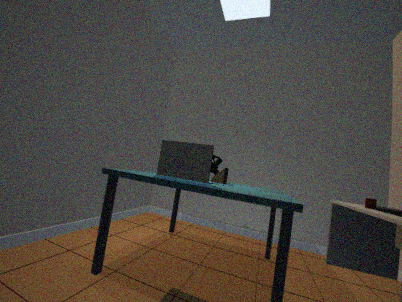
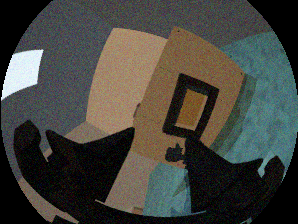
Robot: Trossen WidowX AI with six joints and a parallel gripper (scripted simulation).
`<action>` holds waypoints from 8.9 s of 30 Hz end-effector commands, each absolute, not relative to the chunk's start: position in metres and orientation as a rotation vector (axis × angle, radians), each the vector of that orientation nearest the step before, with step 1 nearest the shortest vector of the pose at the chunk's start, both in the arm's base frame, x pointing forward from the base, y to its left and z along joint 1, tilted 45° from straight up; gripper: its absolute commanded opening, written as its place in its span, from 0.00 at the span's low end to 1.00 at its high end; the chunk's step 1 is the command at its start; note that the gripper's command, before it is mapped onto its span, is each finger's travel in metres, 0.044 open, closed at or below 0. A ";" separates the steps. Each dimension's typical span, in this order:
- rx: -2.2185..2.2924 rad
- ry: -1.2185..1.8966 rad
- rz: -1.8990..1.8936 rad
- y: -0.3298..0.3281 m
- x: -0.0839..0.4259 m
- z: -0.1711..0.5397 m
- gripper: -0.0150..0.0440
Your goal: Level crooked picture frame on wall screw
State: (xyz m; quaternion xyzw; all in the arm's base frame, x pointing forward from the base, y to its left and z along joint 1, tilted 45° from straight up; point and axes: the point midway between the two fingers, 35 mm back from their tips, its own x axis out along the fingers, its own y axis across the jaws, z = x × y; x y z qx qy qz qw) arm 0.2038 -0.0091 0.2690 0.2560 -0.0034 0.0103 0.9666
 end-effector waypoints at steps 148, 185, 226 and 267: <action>0.645 -0.016 0.022 -0.033 0.402 0.246 0.68; 0.645 -0.016 0.022 -0.033 0.402 0.246 0.25; 0.645 -0.016 0.022 -0.025 0.402 0.251 0.25; 0.645 -0.016 0.022 -0.028 0.402 0.254 0.25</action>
